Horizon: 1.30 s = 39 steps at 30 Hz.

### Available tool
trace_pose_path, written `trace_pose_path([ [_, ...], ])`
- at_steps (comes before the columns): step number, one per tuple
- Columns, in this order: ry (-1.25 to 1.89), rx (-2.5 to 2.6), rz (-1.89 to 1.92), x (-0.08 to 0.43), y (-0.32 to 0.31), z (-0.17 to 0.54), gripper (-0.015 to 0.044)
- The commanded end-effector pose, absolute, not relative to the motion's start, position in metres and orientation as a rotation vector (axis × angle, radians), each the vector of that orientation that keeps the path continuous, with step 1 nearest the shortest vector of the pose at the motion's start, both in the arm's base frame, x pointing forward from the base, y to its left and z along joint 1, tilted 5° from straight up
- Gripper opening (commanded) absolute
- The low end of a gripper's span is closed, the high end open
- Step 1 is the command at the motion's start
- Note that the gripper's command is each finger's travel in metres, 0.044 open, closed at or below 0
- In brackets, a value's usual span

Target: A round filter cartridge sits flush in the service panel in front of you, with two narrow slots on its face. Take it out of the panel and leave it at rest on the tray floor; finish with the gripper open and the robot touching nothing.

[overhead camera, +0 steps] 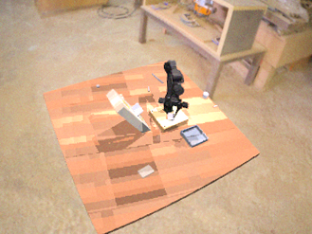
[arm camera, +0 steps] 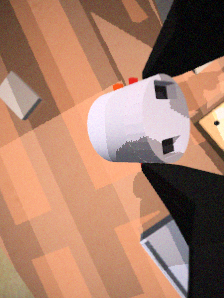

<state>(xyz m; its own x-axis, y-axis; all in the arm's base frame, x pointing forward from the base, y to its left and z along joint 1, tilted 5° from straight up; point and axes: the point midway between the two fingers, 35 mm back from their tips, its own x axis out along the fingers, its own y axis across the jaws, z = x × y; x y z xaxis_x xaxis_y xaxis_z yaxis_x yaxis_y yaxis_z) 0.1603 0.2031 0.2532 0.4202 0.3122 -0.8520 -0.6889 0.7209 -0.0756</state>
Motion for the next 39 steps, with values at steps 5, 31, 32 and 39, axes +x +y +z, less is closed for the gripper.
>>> trace_pose_path([
  [5, 0.903, -0.572, 0.855, 0.127, 0.232, 0.25, 0.0],
  [31, 0.838, -0.759, 1.174, 0.049, 0.276, 0.167, 0.0],
  [32, 0.834, -0.769, 1.191, 0.044, 0.277, 0.163, 0.0],
  [39, 0.804, -0.837, 1.304, 0.011, 0.278, 0.13, 0.0],
])
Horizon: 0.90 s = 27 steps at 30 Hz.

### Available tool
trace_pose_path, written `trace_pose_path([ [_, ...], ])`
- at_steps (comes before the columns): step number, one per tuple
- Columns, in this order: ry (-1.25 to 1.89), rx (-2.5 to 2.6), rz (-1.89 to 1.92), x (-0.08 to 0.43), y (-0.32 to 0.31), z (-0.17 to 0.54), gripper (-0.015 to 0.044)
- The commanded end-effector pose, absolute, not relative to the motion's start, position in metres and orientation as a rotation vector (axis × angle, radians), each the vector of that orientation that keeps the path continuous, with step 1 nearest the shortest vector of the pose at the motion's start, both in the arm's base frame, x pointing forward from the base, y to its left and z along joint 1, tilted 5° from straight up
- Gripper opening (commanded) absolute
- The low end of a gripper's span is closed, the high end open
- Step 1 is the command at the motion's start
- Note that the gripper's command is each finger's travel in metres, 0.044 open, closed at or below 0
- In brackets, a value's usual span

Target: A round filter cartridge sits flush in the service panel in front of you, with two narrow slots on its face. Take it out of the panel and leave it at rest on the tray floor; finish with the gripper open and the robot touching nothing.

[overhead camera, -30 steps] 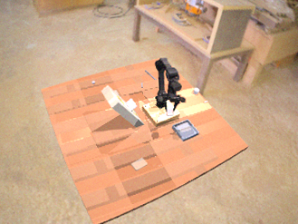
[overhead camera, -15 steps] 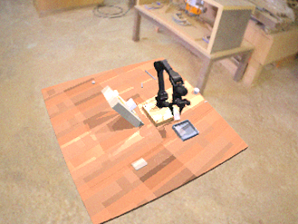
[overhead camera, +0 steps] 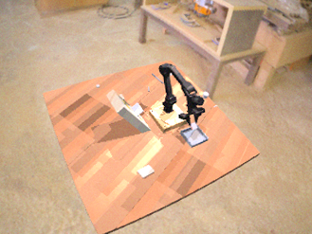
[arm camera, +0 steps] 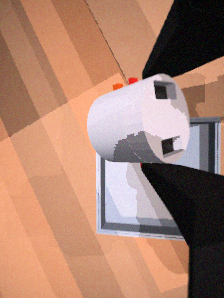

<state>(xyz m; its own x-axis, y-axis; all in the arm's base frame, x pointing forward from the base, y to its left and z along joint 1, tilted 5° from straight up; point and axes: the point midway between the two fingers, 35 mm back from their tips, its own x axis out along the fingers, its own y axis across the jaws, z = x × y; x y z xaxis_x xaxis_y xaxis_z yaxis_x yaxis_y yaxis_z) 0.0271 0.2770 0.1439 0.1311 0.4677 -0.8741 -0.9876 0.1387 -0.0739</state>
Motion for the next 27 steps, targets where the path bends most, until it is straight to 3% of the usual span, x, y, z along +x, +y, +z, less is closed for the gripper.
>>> trace_pose_path([
  [1, 0.799, -0.847, 1.32, 0.007, 0.278, 0.126, 0.0],
  [8, 0.769, -0.91, 1.421, -0.022, 0.271, 0.097, 0.0],
  [27, 0.768, -0.912, 1.424, -0.019, 0.271, 0.032, 0.0],
])
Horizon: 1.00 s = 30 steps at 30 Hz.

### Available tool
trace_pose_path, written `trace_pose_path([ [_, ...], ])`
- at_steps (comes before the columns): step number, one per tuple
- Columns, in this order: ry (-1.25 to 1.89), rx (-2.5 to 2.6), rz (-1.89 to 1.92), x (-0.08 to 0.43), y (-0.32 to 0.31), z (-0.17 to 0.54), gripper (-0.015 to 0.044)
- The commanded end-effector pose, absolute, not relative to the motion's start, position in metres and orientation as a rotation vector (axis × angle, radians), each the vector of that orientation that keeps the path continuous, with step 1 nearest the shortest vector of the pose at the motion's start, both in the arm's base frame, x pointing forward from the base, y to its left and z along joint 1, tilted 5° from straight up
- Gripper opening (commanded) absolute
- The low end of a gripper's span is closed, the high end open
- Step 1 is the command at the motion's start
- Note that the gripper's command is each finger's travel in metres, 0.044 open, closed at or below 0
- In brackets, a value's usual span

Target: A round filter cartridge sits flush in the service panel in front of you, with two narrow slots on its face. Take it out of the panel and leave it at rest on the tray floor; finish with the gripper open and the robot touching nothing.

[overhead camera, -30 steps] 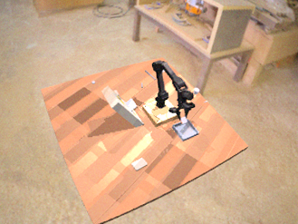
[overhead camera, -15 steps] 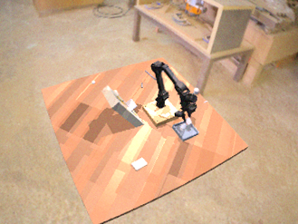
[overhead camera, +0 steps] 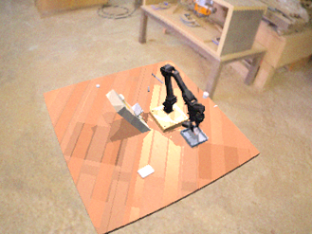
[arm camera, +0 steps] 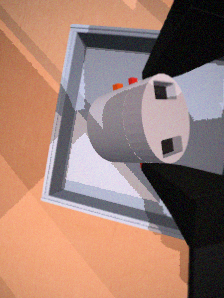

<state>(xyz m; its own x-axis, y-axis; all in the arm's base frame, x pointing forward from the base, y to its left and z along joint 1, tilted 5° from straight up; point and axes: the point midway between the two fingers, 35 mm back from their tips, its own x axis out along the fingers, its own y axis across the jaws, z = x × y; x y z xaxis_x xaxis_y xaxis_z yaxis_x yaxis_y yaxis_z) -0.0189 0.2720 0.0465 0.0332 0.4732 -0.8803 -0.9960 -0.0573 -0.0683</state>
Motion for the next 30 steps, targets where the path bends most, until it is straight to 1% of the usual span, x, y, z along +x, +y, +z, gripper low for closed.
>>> trace_pose_path([
  [1, 0.768, -0.912, 1.423, -0.018, 0.27, 0.028, 0.0],
  [6, 0.768, -0.912, 1.423, -0.018, 0.269, 0.022, 0.0],
  [23, 0.775, -0.921, 1.413, -0.017, 0.267, 0.025, 0.044],
  [27, 0.775, -0.921, 1.413, -0.017, 0.267, 0.027, 0.044],
  [30, 0.776, -0.921, 1.413, -0.02, 0.271, 0.058, 0.044],
])
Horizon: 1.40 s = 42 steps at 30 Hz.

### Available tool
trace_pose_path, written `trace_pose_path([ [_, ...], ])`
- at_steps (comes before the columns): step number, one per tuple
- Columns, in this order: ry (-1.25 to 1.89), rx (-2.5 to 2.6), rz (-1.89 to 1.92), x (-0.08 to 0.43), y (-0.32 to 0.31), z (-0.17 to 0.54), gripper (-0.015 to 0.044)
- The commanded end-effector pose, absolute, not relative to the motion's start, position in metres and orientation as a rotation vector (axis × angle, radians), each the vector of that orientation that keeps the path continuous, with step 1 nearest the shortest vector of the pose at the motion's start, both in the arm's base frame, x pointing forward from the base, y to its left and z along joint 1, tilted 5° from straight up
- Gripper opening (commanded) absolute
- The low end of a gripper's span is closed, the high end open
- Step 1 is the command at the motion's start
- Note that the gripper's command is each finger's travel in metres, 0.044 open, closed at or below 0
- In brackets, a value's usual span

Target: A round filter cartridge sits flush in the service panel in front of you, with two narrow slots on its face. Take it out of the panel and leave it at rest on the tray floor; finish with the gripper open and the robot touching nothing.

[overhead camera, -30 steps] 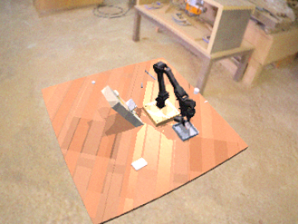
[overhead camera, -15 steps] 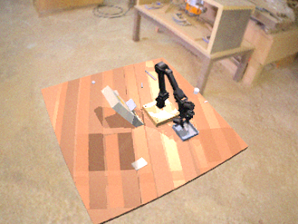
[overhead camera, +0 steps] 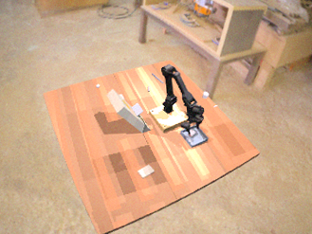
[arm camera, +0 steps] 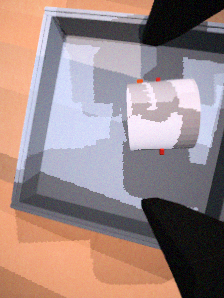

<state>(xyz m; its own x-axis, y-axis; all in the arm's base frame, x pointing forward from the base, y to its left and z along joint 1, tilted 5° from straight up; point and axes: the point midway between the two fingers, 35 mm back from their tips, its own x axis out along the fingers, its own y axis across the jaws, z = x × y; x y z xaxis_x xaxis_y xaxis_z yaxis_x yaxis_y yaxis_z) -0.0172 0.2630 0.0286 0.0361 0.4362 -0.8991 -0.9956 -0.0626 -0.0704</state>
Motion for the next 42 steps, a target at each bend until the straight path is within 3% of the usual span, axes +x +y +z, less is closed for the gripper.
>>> trace_pose_path([
  [1, 0.776, -0.922, 1.412, -0.021, 0.271, 0.073, 0.044],
  [42, 0.775, -0.92, 1.42, -0.022, 0.272, 0.081, 0.044],
])
